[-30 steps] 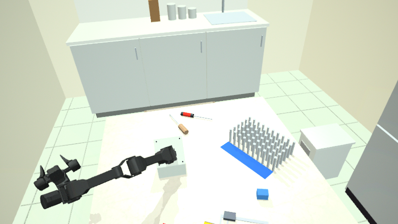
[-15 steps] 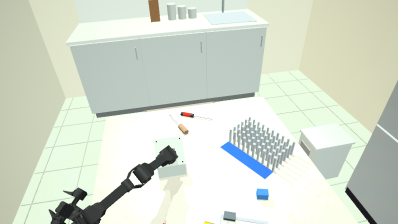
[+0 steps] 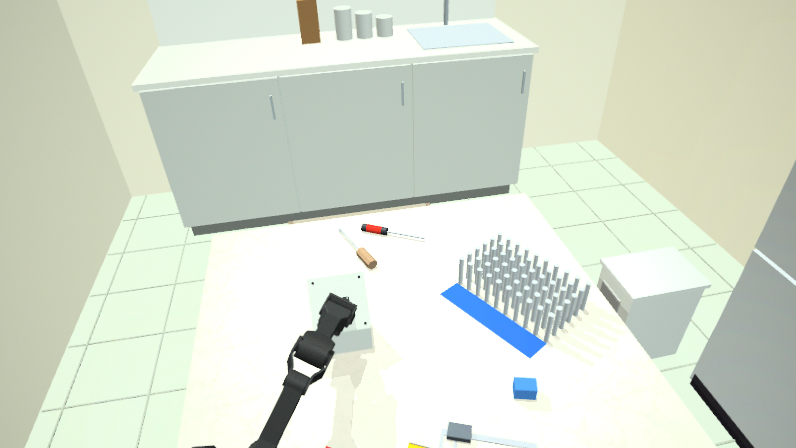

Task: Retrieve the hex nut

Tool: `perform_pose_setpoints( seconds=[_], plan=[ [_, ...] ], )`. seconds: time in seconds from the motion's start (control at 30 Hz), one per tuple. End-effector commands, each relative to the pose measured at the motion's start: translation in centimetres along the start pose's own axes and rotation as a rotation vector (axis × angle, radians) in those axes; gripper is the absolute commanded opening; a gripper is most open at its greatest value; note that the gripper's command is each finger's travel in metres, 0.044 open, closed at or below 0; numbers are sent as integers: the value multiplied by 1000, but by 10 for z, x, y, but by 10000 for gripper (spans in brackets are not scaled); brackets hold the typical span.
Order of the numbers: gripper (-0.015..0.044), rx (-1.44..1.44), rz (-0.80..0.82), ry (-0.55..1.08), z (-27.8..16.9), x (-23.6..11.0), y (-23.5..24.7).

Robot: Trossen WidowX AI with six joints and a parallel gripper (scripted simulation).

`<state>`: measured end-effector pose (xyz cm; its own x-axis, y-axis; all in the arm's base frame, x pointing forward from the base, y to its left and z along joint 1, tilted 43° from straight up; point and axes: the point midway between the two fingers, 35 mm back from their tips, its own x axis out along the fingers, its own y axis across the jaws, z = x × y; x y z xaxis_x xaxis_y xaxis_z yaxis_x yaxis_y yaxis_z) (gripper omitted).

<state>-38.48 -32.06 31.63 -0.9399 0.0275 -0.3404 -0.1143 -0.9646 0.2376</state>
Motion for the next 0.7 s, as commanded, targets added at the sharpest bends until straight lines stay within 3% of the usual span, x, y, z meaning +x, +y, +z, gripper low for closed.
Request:
perform_pose_setpoints(
  seconds=[0.0, 0.33, 0.67],
  plan=[
    [440, -58, 144, 29, -16, -43, 34],
    [440, -213, 519, 88, -61, -169, 100],
    [440, -357, 899, 127, -105, -308, 123]
  ],
)
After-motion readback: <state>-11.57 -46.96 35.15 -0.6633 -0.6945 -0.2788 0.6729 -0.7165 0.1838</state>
